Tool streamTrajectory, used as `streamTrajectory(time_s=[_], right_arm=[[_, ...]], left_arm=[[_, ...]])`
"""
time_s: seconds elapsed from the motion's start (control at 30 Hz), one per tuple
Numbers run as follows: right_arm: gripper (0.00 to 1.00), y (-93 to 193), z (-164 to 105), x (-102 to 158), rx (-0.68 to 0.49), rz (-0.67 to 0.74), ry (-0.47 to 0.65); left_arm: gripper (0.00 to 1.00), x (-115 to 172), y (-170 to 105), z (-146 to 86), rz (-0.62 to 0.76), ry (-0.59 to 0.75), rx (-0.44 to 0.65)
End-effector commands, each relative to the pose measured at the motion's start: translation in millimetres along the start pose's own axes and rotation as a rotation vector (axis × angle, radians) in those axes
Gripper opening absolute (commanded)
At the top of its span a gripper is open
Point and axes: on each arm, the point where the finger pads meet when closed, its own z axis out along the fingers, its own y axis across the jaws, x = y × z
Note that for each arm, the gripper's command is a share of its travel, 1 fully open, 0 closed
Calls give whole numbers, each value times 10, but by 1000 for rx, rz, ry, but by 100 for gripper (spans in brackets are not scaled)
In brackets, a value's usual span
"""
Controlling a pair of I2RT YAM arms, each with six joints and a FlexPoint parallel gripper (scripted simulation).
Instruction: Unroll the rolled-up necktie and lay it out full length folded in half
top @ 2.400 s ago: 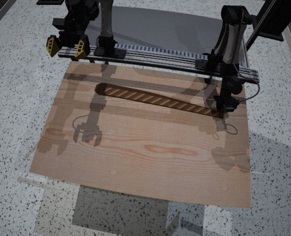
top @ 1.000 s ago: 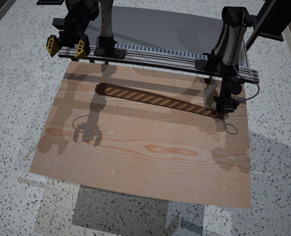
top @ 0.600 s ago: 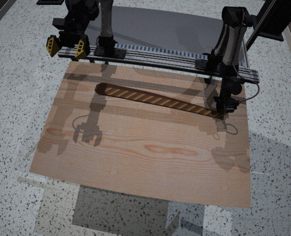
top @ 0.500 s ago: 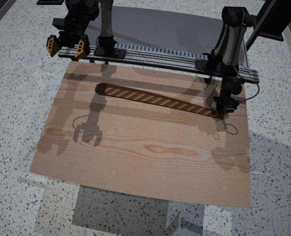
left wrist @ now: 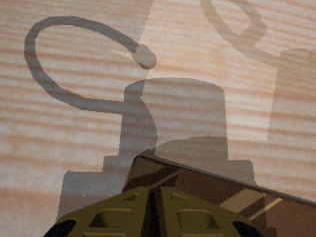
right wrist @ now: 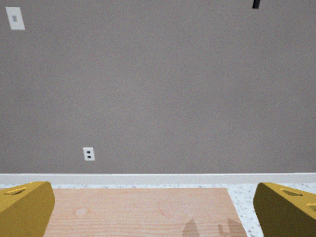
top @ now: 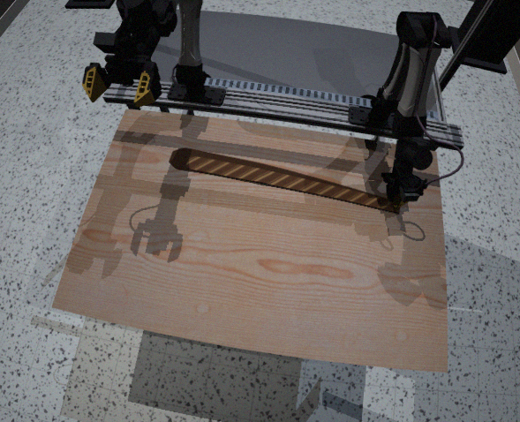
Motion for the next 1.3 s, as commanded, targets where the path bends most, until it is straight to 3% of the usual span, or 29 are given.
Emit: streamTrajectory(time_s=[0.0,0.93,1.27], right_arm=[[100,-7,17,-57,-2,8,-8],[100,-7,17,-57,-2,8,-8],[100,-7,17,-57,-2,8,-8]], left_arm=[[7,140,14,19,-7,38,-11],[7,138,14,17,-7,38,-11],[7,6,13,-129,-7,38,-11]])
